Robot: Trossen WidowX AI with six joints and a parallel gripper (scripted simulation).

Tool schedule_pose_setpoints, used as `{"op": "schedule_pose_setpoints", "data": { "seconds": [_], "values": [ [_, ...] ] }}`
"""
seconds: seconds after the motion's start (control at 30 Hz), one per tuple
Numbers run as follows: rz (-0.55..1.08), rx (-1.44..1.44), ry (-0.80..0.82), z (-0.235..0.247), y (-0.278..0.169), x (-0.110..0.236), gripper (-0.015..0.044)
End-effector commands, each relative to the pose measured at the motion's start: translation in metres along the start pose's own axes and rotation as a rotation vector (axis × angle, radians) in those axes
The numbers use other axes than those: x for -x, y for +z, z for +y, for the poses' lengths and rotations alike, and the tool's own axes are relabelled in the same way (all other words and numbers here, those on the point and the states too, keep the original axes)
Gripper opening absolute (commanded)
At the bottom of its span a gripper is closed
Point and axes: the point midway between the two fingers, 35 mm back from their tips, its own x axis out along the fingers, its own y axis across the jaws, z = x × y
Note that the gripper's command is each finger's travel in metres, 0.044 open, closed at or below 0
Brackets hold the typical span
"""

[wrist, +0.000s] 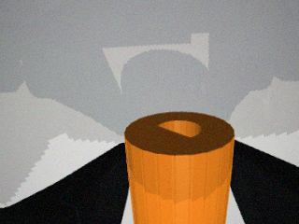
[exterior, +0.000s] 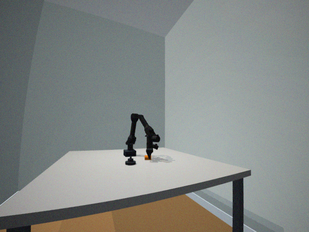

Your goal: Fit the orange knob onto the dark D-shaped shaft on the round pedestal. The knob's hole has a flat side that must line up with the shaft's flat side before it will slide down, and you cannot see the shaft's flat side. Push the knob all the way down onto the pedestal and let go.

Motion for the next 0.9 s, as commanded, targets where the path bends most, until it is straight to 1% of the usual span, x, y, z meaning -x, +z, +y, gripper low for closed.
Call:
{"op": "schedule_pose_setpoints", "data": {
  "seconds": [0.0, 0.87],
  "values": [
    [-0.054, 0.0, 0.0, 0.0, -0.003, 0.003, 0.0181],
    [-0.444, 0.001, 0.0, -0.001, -0.025, 0.015, 0.0181]
  ]
}}
